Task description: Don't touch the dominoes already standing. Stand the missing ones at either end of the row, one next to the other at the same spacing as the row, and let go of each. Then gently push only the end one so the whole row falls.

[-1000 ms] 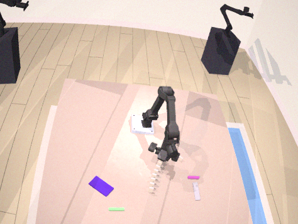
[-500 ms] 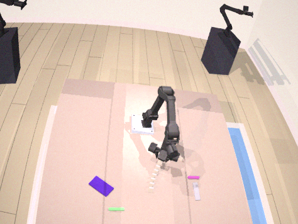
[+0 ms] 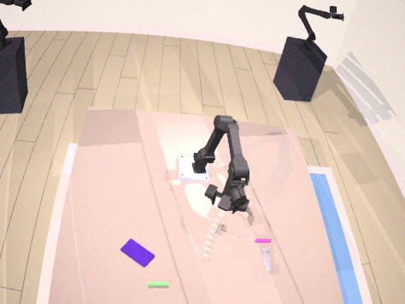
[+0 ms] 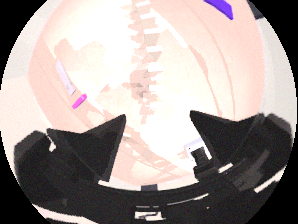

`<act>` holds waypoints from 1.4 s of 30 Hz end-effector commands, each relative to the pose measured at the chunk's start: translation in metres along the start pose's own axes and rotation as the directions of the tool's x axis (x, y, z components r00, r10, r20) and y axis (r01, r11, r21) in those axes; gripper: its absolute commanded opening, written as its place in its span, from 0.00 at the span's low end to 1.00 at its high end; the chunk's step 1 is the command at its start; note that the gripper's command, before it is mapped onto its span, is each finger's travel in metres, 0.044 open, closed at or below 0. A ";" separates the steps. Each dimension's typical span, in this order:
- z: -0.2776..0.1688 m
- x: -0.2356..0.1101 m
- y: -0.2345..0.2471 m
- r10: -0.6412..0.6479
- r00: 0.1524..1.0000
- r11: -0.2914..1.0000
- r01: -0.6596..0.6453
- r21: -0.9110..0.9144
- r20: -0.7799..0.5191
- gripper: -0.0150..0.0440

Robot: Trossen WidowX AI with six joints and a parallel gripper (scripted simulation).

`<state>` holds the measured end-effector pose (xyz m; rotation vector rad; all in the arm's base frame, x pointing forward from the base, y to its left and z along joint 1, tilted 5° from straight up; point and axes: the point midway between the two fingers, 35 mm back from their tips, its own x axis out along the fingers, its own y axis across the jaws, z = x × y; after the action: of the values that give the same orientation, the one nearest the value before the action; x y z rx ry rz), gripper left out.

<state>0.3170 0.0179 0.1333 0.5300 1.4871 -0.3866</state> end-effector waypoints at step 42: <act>-0.090 0.082 0.114 0.021 1.000 0.313 -0.001 -0.950 0.006 1.00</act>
<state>0.3096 0.1690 0.0662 -0.4631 1.4049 0.5654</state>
